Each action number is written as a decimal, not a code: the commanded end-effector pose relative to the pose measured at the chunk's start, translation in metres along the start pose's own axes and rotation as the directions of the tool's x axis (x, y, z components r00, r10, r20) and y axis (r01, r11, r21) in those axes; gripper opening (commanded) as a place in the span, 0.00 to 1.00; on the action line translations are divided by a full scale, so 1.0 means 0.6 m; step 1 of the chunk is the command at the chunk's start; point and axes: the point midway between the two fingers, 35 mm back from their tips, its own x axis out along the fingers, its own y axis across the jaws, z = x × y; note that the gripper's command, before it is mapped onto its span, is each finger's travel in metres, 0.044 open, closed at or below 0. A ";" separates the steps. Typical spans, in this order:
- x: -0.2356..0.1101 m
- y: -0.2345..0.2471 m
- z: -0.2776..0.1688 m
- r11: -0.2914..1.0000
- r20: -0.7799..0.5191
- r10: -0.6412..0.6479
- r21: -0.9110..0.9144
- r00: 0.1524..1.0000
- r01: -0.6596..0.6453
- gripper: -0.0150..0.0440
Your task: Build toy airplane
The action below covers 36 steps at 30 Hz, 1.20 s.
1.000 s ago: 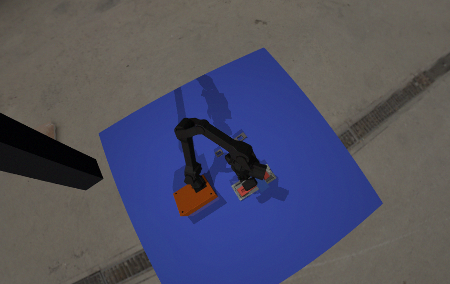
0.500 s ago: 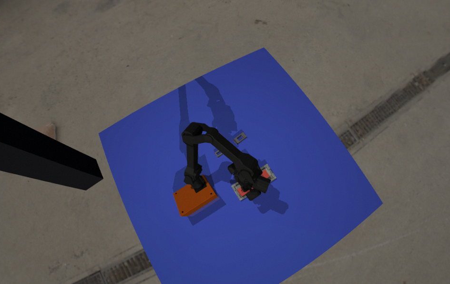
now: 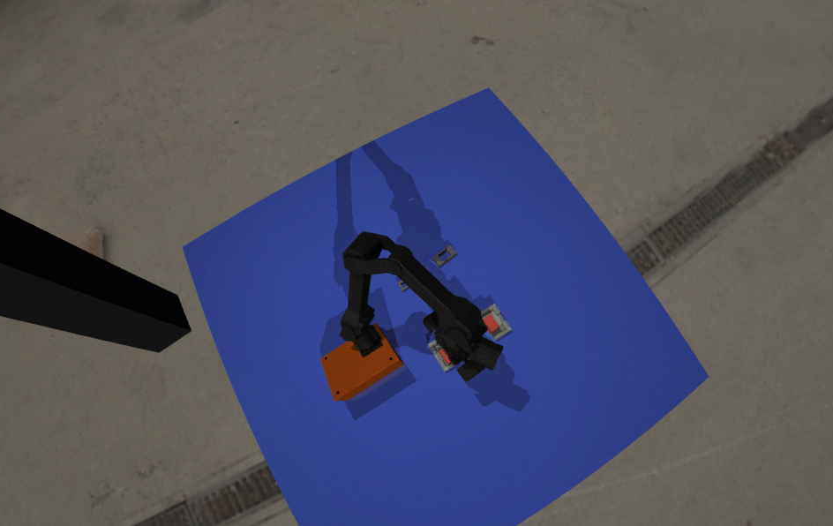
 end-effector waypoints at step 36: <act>0.023 -0.008 0.001 1.000 -0.003 -0.004 -0.004 1.000 0.004 0.37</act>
